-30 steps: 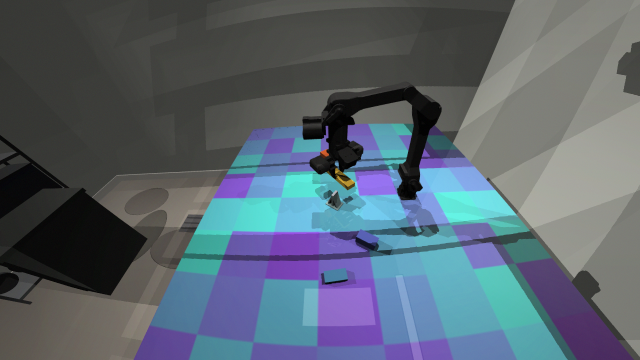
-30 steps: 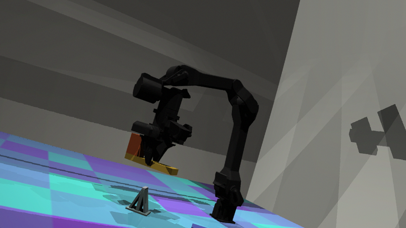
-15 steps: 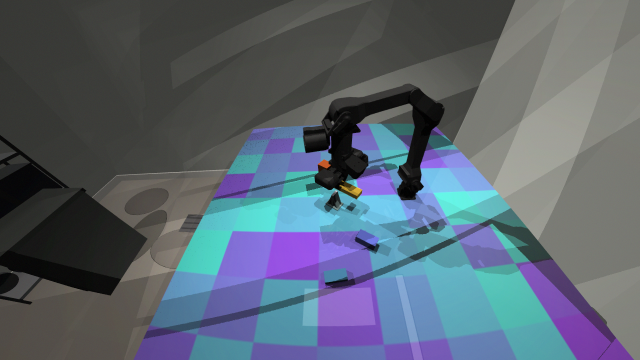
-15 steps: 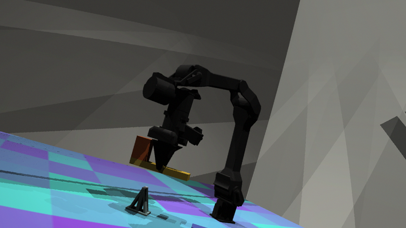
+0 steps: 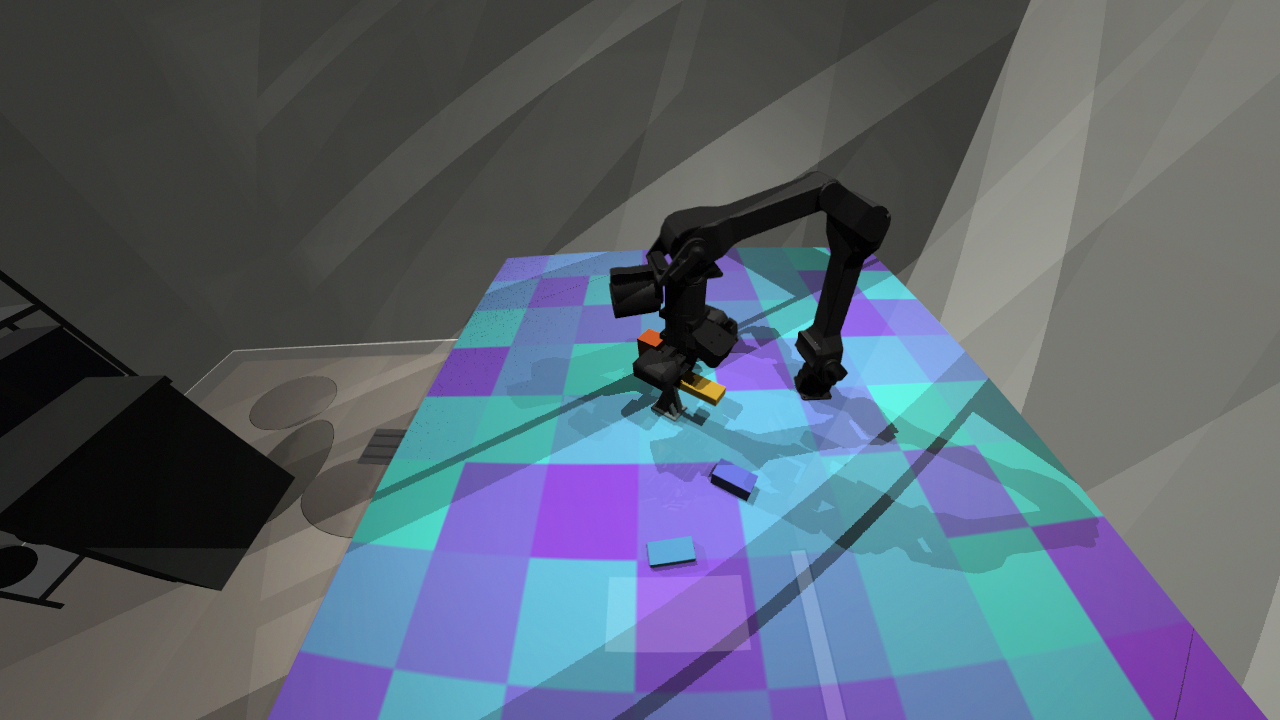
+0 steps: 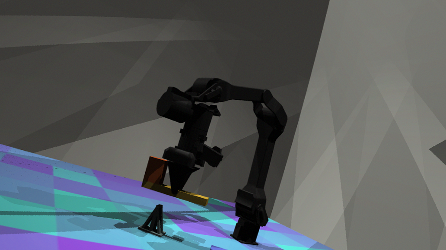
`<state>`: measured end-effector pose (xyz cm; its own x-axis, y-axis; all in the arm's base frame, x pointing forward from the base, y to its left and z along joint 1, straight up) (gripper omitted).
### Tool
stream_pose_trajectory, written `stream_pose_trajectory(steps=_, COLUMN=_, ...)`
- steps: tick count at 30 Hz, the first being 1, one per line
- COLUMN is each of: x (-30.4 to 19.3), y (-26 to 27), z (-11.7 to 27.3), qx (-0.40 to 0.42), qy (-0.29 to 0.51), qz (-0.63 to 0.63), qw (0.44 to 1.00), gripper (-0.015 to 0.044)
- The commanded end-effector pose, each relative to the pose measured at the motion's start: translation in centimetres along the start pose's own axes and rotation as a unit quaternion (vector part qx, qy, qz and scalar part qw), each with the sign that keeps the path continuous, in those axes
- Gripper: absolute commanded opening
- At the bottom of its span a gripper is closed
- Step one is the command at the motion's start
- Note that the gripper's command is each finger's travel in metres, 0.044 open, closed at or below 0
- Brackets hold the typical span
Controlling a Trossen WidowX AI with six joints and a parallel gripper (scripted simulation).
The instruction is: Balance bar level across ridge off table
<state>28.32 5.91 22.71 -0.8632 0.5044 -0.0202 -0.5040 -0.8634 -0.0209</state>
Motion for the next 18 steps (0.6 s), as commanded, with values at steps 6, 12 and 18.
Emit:
stream_pose_trajectory(steps=6, x=0.0, y=0.2, z=-1.5, qx=0.000, qy=0.001, qz=0.003, qw=1.000, gripper=0.0000)
stream_pose_trajectory(steps=12, x=0.0, y=0.3, z=-2.4, qx=0.001, qy=0.001, qz=0.003, qw=1.000, gripper=0.0000)
stream_pose_trajectory(steps=18, x=0.0, y=0.3, z=-2.6, qx=0.001, qy=0.001, qz=0.003, qw=1.000, gripper=0.0000)
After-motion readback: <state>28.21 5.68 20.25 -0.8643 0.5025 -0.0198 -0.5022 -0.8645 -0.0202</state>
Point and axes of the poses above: the point midway between the two fingers, 35 mm back from their tips, its own z axis back along the fingers, its own y axis across the jaws, x = y × z, the point moved 8 cm from there along z, back along the fingers, and after that the axes turned 7 degrees about z, right-handed, at the moved point
